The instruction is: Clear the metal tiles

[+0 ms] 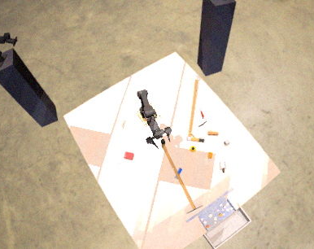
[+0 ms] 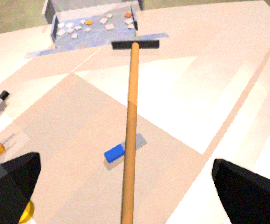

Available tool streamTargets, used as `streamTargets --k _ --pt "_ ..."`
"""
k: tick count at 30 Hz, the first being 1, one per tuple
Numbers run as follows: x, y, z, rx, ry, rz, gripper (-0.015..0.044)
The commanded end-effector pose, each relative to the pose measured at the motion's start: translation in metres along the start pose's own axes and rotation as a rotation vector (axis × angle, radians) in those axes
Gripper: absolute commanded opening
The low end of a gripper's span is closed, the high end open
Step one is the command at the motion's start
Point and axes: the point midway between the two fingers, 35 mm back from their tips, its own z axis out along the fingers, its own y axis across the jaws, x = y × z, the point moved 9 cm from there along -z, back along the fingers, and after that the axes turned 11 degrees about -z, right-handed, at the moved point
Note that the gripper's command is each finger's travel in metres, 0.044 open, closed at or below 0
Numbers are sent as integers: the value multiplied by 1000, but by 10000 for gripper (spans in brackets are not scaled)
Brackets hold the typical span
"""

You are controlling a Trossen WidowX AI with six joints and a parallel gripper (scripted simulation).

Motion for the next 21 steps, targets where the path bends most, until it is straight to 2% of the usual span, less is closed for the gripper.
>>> streamTargets --k 1,21 --pt "-1 -2 20 3 50 16 440" --pt "2 -6 93 14 220 47 440"
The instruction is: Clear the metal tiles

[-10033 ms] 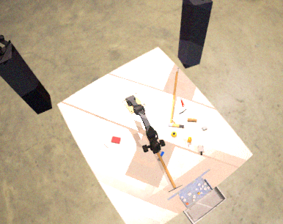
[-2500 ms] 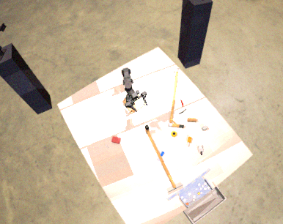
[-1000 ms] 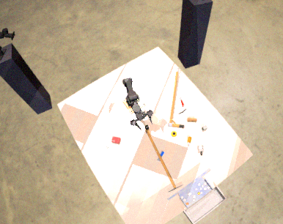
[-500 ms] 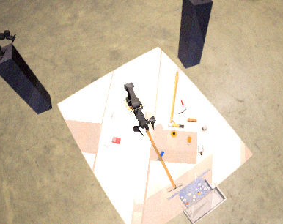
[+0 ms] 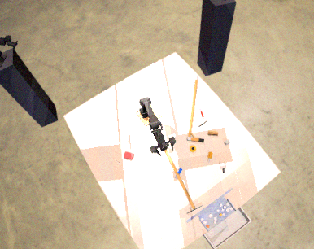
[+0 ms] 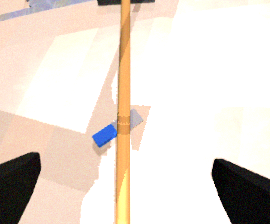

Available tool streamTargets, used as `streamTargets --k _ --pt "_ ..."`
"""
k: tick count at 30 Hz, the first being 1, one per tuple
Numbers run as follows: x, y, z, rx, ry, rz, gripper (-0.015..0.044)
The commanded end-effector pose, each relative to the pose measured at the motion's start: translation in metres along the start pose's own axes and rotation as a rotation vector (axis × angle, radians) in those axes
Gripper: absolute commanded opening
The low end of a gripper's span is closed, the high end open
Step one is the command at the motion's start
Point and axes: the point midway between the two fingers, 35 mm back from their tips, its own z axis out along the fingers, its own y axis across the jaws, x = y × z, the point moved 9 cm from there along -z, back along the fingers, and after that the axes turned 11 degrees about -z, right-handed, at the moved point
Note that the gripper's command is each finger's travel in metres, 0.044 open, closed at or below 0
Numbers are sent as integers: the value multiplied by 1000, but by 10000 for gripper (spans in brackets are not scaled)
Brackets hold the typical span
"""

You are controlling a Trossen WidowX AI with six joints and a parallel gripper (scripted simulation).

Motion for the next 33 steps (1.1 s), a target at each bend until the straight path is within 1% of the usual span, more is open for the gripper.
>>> streamTargets --k 1,33 --pt "0 -1 21 5 50 12 440" --pt "12 2 140 57 311 17 440"
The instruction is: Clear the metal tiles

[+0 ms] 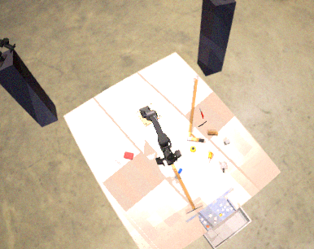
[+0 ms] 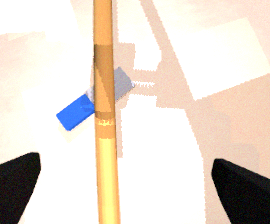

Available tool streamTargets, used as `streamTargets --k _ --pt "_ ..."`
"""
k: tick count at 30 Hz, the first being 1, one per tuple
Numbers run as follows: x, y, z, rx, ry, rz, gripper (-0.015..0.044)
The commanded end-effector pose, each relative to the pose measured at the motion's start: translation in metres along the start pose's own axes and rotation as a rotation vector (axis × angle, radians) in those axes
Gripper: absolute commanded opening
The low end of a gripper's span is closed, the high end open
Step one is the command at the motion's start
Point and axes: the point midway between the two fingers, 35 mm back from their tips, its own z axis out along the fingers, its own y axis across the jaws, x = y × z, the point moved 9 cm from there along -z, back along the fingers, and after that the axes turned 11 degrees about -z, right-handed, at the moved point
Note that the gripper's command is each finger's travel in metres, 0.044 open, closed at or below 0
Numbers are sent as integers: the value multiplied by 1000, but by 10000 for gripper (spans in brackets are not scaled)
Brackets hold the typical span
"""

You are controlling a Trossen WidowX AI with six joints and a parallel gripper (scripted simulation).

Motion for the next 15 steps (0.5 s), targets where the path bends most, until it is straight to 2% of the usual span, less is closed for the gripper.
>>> streamTargets --k 1,15 --pt "0 2 22 12 48 3 440" --pt "3 7 66 37 140 -5 440"
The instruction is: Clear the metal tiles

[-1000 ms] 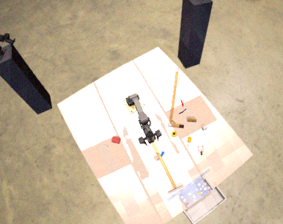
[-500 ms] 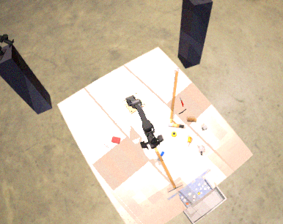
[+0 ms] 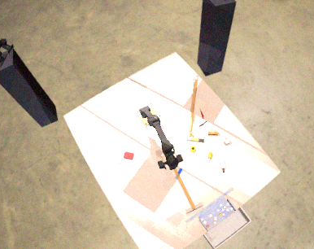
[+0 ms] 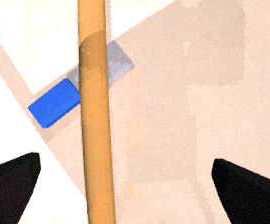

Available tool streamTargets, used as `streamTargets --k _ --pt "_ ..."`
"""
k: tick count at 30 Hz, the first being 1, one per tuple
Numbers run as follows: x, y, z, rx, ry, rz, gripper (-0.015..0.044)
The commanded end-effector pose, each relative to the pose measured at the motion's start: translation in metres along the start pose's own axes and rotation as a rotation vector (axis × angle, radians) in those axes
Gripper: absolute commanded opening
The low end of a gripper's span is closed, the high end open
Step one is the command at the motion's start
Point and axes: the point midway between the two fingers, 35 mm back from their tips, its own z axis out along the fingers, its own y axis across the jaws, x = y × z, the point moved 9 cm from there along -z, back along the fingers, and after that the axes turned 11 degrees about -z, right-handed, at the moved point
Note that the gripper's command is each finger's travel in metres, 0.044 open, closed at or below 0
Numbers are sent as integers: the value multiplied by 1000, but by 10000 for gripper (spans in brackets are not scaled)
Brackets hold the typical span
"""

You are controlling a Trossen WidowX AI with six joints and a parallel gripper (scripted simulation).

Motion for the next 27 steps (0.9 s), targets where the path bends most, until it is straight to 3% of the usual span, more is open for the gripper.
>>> streamTargets --k 1,27 --pt "0 1 11 8 23 3 440" --pt "26 11 -56 14 -55 -20 440"
